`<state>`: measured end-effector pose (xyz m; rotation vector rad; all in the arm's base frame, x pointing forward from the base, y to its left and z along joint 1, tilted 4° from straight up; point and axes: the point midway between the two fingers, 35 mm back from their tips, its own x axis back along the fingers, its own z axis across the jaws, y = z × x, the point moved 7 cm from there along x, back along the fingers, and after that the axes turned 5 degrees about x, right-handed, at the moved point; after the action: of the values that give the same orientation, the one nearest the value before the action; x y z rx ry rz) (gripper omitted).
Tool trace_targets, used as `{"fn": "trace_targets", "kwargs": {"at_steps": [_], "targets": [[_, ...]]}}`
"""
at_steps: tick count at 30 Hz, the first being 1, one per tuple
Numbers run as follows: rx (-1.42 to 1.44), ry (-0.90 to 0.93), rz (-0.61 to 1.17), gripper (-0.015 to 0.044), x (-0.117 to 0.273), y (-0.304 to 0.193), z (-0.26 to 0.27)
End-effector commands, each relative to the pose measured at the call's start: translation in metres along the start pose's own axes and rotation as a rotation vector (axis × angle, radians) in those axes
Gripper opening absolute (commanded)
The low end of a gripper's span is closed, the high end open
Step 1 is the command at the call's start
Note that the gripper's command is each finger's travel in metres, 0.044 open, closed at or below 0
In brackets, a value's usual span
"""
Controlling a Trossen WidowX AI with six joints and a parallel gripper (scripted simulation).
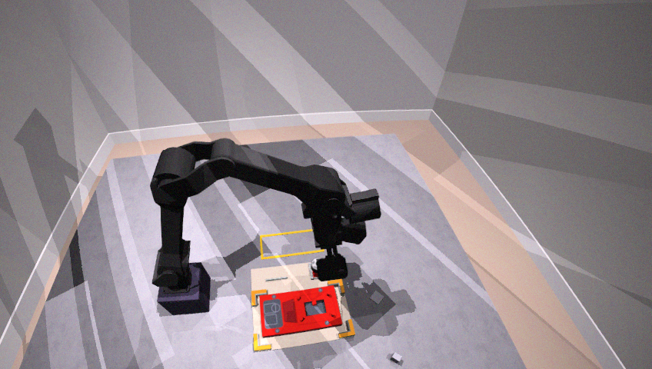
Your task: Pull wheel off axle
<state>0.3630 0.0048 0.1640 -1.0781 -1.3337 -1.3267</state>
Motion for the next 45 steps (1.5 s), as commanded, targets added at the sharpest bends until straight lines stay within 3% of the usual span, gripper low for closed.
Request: {"fn": "trace_targets", "kwargs": {"at_steps": [1,15,27,40,45], "targets": [[0.061,-0.018,0.077,0.0300,-0.011,0.002,0.028],[0.061,-0.018,0.078,0.0300,-0.011,-0.009,0.021],[0.061,-0.018,0.079,0.0300,-0.083,-0.014,0.021],[0.061,-0.018,0.079,0.0300,-0.084,-0.015,0.022],[0.060,-0.012,0.071,0.0188,-0.081,-0.013,0.022]]}}
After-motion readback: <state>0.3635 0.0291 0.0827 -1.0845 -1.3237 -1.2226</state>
